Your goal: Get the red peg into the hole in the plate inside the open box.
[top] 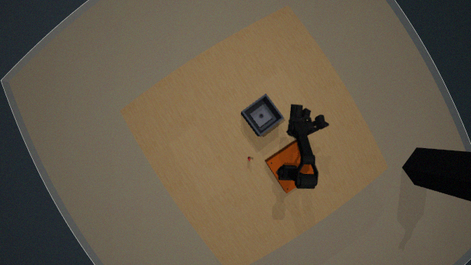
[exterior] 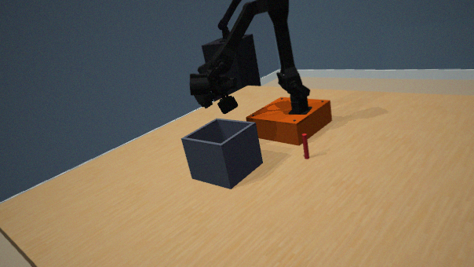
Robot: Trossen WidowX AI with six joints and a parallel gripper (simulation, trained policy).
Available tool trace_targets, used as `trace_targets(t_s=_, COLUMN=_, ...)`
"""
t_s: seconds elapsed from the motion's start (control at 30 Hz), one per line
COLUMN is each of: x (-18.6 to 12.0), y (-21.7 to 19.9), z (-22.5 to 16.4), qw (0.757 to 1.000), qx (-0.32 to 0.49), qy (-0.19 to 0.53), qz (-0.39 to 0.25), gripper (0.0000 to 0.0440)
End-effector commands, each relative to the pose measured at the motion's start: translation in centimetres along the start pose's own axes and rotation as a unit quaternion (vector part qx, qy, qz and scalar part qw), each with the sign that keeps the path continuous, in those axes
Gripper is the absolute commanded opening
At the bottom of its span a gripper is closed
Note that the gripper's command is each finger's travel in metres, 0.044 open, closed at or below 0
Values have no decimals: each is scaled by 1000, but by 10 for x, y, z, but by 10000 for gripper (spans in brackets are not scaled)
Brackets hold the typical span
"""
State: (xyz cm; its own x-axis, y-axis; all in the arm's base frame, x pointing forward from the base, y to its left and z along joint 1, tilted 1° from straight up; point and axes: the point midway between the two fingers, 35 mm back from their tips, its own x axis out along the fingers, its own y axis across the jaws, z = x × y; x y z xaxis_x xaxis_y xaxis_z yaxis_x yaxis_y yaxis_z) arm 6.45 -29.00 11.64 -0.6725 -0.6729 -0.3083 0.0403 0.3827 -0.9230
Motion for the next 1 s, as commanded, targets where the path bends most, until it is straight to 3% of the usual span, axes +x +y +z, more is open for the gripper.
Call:
trace_targets(t_s=0.0, x=-2, y=-2, z=3, qw=1000, qx=3, qy=-6, qz=1, gripper=417)
trace_targets(t_s=0.07, x=-9, y=-4, z=11, qw=1000, qx=10, qy=-22, qz=4, gripper=440)
trace_targets(t_s=0.47, x=-84, y=-48, z=68, qw=975, qx=126, qy=-177, qz=53, gripper=440)
trace_targets(t_s=0.7, x=-140, y=-74, z=86, qw=941, qx=179, qy=-272, qz=93, gripper=440)
trace_targets(t_s=0.97, x=-206, y=-92, z=93, qw=887, qx=232, qy=-365, qz=164, gripper=440)
